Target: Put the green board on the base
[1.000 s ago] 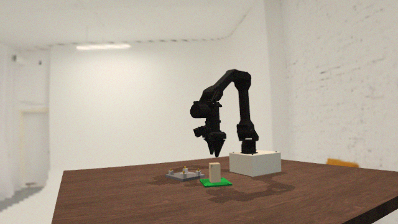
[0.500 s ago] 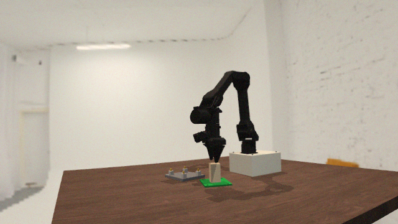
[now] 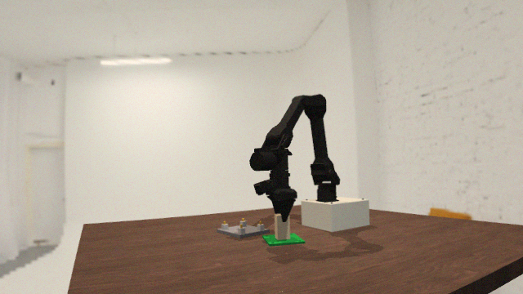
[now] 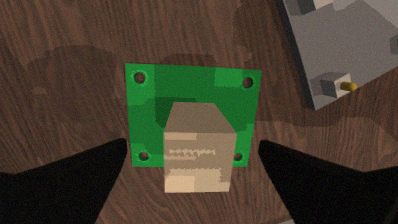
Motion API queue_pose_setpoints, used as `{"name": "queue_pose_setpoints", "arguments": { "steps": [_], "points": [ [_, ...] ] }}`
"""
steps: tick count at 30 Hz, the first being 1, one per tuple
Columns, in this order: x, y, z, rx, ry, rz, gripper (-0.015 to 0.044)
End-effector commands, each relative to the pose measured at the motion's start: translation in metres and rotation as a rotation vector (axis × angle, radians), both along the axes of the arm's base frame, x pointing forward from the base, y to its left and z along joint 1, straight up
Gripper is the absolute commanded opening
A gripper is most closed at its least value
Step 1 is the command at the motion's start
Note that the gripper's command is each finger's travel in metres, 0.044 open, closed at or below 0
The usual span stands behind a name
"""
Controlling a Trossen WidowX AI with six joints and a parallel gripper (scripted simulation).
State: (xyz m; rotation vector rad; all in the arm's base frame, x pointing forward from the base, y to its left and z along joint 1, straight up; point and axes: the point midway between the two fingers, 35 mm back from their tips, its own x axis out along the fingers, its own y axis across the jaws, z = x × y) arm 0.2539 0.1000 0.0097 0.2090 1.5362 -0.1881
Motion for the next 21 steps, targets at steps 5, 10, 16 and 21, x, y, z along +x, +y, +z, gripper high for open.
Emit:
{"name": "queue_pose_setpoints", "arguments": {
  "steps": [5,10,16,21],
  "points": [
    [-0.001,0.000,-0.015,0.003,0.005,-0.005,0.0440],
    [-0.002,0.000,-0.023,0.003,0.005,-0.005,0.0440],
    [-0.003,0.000,-0.032,0.003,0.005,-0.005,0.0440],
    [-0.003,0.000,-0.034,0.003,0.005,-0.005,0.0387]
  ]
}}
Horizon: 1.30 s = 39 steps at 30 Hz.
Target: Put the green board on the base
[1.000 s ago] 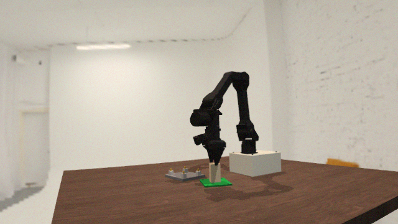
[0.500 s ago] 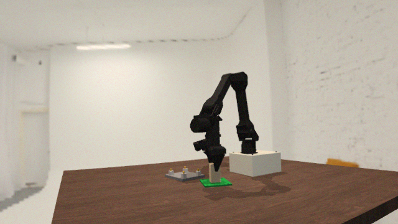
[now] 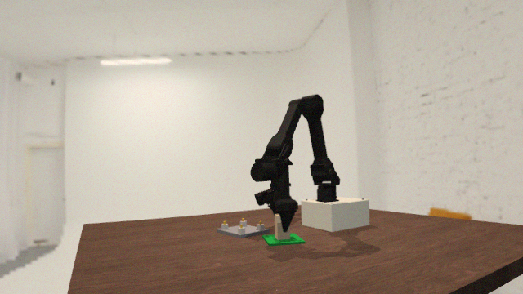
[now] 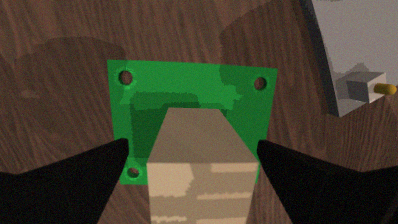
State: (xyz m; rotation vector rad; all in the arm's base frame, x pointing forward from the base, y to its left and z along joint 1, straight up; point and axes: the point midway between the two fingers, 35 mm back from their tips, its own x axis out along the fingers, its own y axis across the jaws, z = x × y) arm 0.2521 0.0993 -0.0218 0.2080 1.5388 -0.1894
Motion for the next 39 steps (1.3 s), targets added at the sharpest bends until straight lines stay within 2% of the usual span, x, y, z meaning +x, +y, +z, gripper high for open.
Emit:
{"name": "queue_pose_setpoints", "arguments": {
  "steps": [1,9,16,20,39],
  "points": [
    [-0.001,0.000,-0.003,0.004,0.003,-0.005,0.0361],
    [-0.001,0.000,-0.003,0.004,0.003,-0.005,0.0151],
    [-0.001,0.000,-0.003,0.004,0.003,-0.005,0.0105],
    [-0.001,0.001,0.001,0.004,0.003,-0.005,0.0000],
    [0.001,0.001,0.048,0.004,0.002,-0.005,0.0000]
  ]
}}
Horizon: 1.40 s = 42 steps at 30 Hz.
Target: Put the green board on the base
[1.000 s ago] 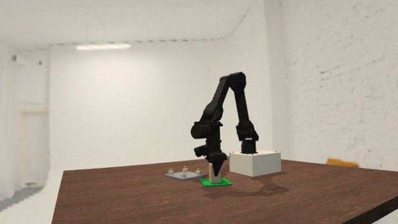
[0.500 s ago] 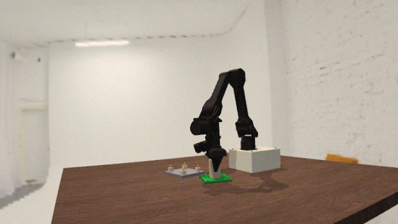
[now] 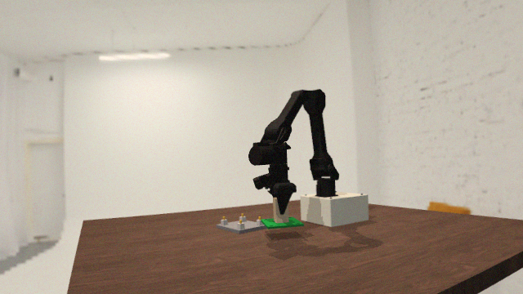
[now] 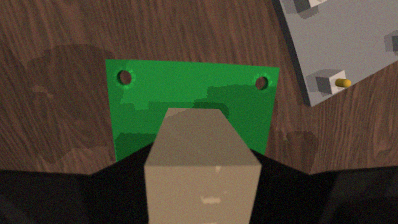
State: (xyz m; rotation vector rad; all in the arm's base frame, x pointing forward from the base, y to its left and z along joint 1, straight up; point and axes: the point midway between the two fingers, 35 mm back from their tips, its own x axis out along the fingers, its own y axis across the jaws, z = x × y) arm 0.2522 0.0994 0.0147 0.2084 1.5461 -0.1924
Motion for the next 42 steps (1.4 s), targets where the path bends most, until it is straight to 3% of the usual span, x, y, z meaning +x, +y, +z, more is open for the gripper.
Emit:
{"name": "queue_pose_setpoints", "arguments": {
  "steps": [1,13,42],
  "points": [
    [0.001,0.001,0.014,0.005,-0.006,-0.003,0.0000],
    [-0.002,-0.001,0.043,0.005,-0.006,-0.003,0.0000],
    [0.030,-0.050,0.045,-0.003,-0.010,0.156,0.0000]
  ]
}}
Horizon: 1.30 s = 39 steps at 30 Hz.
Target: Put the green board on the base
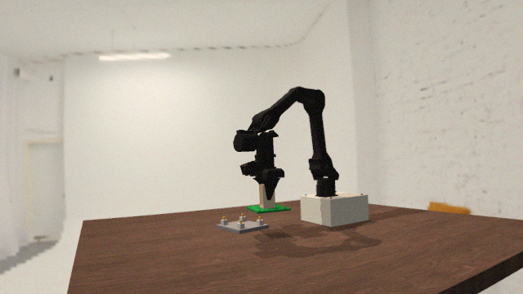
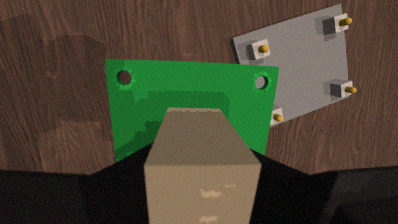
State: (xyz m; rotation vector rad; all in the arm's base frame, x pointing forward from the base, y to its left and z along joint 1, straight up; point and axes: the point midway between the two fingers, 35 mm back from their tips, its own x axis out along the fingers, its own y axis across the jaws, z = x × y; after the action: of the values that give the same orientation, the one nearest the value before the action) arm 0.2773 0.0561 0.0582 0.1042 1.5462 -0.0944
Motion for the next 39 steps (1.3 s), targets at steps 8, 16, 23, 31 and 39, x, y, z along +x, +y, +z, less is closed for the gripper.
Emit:
{"name": "queue_pose_setpoints", "arguments": {
  "steps": [8,16,23,31,39],
  "points": [
    [0.013,-0.024,0.002,0.000,-0.004,0.076,0.0000],
    [0.021,-0.043,0.002,-0.007,-0.007,0.120,0.0000],
    [0.026,-0.061,0.002,-0.015,-0.010,0.152,0.0000],
    [0.030,-0.080,0.002,-0.017,-0.009,0.207,0.0000],
    [0.034,-0.101,0.002,-0.018,-0.007,0.263,0.0000]
  ]
}}
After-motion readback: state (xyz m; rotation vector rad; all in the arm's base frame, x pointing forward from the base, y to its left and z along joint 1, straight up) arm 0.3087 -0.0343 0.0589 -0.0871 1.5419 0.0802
